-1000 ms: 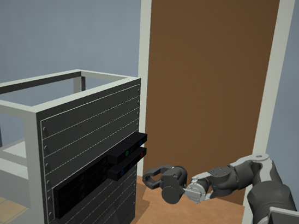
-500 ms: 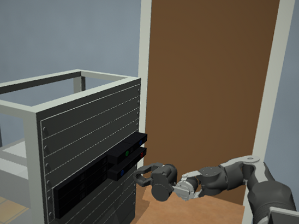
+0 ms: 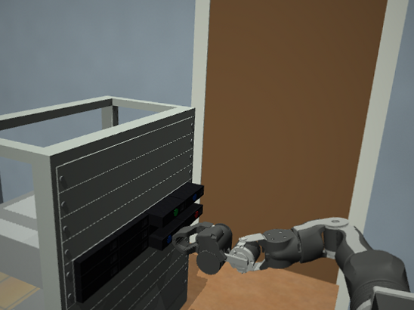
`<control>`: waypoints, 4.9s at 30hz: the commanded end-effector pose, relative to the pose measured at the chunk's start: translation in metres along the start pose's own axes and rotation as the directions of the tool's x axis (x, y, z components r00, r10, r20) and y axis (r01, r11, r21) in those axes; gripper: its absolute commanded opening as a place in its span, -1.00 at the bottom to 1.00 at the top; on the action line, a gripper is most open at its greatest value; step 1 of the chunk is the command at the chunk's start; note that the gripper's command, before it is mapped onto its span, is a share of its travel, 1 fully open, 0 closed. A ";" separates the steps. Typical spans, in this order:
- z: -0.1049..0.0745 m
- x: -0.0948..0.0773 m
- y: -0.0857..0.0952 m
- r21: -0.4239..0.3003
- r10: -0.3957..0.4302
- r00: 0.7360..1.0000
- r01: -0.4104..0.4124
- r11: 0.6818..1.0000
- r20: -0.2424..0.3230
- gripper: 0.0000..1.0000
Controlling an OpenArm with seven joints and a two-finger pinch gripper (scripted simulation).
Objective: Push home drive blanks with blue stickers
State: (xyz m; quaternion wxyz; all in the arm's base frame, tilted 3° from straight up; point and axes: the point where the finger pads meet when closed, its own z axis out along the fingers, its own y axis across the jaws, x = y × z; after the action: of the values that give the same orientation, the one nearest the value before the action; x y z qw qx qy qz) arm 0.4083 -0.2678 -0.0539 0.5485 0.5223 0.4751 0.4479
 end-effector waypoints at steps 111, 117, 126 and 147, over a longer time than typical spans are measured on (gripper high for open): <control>0.036 0.005 0.002 -0.002 0.001 1.000 -0.001 1.000 -0.004 -1.00; 0.037 0.007 0.003 -0.004 0.001 1.000 -0.001 1.000 -0.005 -1.00; 0.038 0.006 0.003 -0.002 0.001 1.000 -0.001 1.000 -0.004 -1.00; 0.042 0.008 0.004 -0.004 0.001 1.000 -0.001 1.000 -0.005 -1.00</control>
State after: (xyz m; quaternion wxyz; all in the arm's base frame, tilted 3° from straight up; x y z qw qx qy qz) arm 0.4483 -0.2735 -0.0565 0.5511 0.5304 0.4727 0.4376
